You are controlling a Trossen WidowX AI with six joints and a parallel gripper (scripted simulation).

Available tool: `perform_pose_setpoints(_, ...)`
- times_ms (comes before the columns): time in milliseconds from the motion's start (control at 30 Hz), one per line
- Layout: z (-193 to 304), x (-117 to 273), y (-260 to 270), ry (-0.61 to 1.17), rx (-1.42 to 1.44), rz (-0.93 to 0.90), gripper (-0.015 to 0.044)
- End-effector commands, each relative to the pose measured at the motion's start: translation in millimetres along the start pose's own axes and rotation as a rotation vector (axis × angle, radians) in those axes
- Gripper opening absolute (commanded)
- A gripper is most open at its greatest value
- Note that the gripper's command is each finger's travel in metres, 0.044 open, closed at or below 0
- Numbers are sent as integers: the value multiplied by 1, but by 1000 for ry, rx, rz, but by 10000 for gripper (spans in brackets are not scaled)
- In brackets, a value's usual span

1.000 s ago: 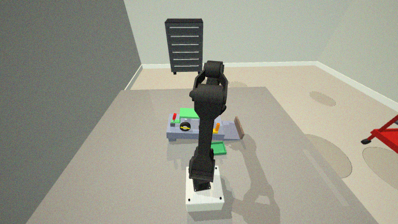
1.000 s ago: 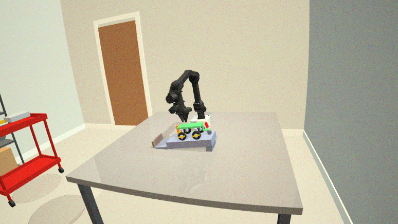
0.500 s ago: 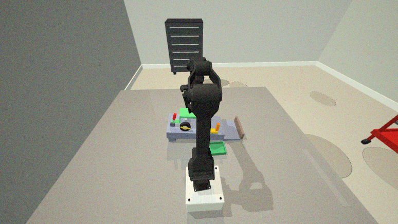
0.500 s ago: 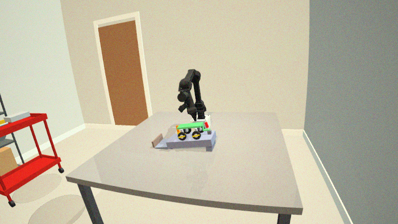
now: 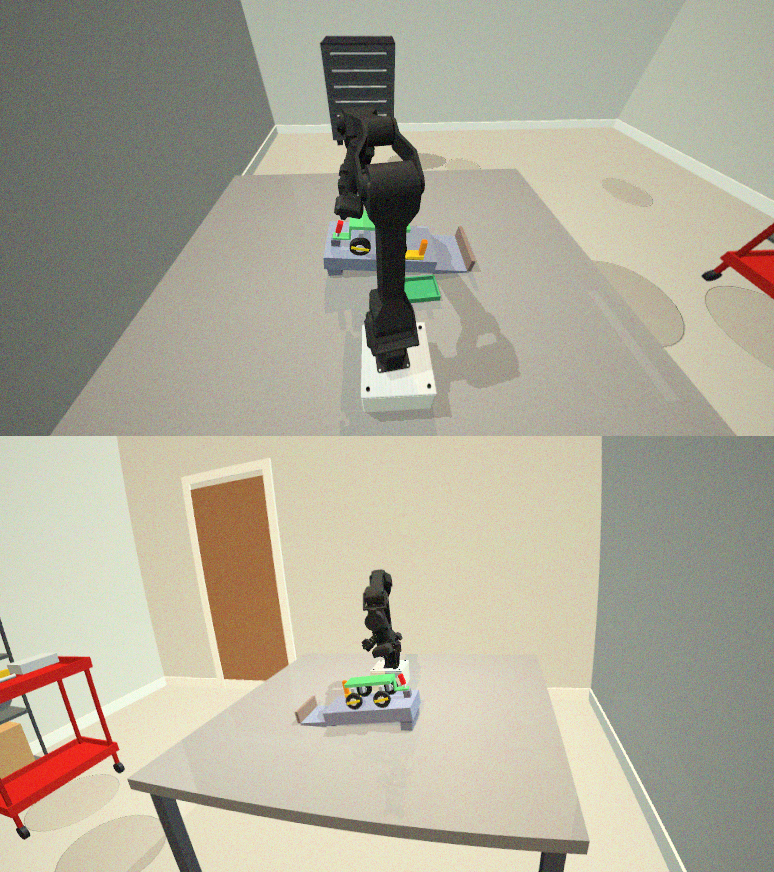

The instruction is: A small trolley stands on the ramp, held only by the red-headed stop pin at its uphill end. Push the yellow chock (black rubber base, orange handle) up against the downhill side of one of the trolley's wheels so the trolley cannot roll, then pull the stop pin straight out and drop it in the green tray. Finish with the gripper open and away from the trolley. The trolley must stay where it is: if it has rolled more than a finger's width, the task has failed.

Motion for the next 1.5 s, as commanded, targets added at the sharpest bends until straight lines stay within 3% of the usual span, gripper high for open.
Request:
perform_pose_setpoints(0, 1, 0, 0, 6, -16, 3, 190)
perform_pose_setpoints(1467, 1, -60, 0, 7, -16, 2, 190)
Point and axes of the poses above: the point midway between the two fingers, 35 mm back from their tips, its own x axis back along the fingers, its own y axis across the jaws, z = x × y, the point moved 3 cm from there along x, back along the fingers, and after that the axes turned 12 degrees about x, right-handed, at the moved point
